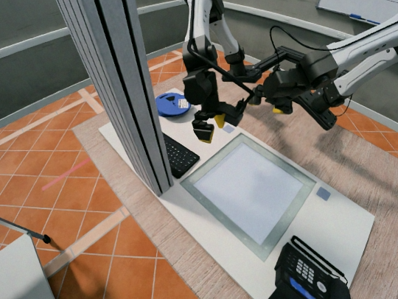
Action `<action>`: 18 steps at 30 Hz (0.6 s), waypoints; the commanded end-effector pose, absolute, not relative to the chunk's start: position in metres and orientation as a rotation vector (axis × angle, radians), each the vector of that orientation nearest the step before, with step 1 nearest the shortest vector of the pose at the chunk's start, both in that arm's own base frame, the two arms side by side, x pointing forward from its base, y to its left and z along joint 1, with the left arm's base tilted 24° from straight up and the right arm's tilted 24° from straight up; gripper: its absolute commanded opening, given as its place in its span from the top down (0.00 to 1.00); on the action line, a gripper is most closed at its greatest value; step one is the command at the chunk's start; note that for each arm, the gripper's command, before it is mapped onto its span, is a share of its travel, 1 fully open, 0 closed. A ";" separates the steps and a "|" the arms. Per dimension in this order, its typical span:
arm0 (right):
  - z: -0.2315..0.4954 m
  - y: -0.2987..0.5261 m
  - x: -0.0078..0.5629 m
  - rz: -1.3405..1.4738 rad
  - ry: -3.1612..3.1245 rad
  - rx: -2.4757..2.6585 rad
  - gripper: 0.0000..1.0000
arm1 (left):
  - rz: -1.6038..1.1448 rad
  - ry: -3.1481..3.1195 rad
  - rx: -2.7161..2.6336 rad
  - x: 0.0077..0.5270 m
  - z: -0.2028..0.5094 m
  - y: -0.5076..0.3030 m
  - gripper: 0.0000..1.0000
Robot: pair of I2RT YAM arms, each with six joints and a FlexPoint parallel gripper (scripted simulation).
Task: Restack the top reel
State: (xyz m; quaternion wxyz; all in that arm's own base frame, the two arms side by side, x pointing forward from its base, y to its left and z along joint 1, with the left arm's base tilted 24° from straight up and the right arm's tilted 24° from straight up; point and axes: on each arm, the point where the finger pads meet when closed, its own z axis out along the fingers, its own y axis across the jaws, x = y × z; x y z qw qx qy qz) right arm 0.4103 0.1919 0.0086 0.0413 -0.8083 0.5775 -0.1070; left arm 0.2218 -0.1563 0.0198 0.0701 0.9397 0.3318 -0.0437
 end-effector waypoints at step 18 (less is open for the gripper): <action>0.028 0.096 0.386 -0.790 2.045 -2.380 1.00 | -0.118 0.989 2.817 0.224 0.024 -0.159 0.00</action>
